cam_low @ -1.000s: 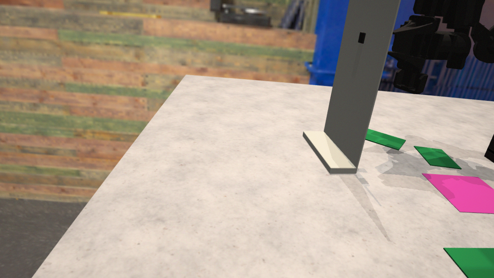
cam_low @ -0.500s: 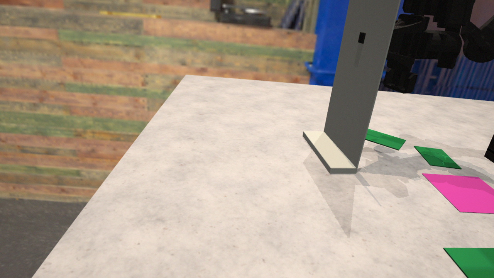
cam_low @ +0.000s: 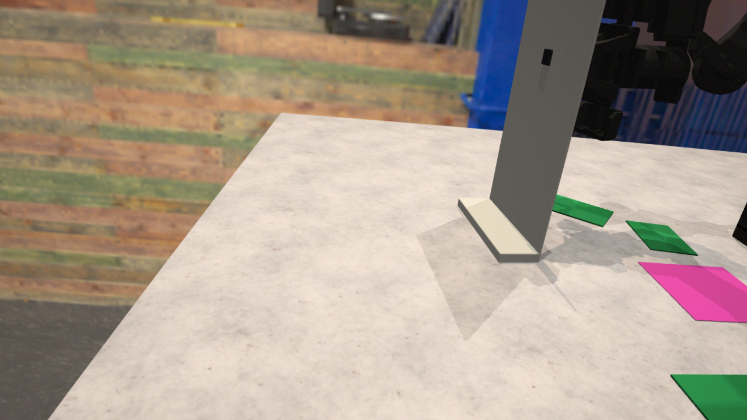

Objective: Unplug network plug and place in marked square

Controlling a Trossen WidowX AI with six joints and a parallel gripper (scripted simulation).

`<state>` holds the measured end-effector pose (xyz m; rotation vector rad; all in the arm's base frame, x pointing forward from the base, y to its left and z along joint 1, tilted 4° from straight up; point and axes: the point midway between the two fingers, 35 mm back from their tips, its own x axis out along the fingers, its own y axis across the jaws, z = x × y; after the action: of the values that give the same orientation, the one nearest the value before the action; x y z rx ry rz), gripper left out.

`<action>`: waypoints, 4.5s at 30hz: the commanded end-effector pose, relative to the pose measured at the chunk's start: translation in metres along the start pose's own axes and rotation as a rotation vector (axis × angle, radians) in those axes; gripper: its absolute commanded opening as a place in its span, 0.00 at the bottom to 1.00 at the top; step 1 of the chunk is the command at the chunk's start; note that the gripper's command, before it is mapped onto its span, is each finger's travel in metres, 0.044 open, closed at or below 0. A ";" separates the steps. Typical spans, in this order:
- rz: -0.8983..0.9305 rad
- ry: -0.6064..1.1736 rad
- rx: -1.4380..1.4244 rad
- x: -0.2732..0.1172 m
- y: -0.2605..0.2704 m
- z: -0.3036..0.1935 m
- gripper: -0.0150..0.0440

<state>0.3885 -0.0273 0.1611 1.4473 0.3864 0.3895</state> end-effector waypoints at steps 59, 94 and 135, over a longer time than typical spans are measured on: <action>0.000 -0.004 0.002 -0.028 0.000 -0.005 0.25; -0.002 -0.004 0.003 -0.053 0.000 -0.007 0.25; -0.004 -0.004 0.003 -0.075 0.042 -0.014 0.25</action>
<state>0.3179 -0.0489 0.1937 1.4615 0.3886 0.3758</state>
